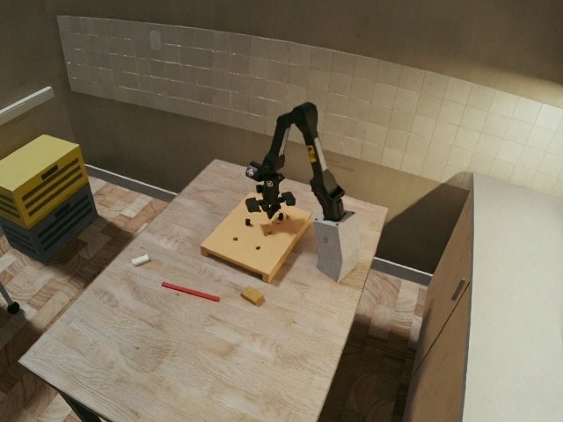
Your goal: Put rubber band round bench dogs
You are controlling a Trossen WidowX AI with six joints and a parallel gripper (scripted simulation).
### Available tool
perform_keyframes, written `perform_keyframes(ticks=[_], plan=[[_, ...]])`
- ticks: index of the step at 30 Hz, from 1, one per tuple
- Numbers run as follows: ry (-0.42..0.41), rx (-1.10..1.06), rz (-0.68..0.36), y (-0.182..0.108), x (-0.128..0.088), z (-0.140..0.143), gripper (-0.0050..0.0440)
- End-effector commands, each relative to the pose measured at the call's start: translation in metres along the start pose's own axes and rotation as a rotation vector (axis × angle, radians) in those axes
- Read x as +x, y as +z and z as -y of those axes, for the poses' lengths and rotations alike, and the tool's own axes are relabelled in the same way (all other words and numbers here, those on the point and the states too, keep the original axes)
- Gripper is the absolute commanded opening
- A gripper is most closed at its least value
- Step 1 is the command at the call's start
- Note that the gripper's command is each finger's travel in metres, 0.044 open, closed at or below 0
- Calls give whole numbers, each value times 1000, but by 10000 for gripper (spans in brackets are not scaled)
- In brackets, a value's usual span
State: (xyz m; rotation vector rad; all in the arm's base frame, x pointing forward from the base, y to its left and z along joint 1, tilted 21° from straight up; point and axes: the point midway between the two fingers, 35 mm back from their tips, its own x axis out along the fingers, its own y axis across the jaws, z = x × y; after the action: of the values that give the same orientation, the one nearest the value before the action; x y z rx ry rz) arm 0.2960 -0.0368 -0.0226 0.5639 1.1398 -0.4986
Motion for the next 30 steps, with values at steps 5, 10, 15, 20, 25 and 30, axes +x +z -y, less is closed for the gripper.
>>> perform_keyframes(ticks=[5,10,15,20,25,30], plan=[[6,2,15,5,-2,-10,-50],[6,2,15,5,-1,-16,-50],[7,2,15,5,-1,-25,-50],[7,2,15,5,-1,-26,-50],[7,2,15,5,-1,-31,-50],[8,2,15,5,-1,-41,-50]])
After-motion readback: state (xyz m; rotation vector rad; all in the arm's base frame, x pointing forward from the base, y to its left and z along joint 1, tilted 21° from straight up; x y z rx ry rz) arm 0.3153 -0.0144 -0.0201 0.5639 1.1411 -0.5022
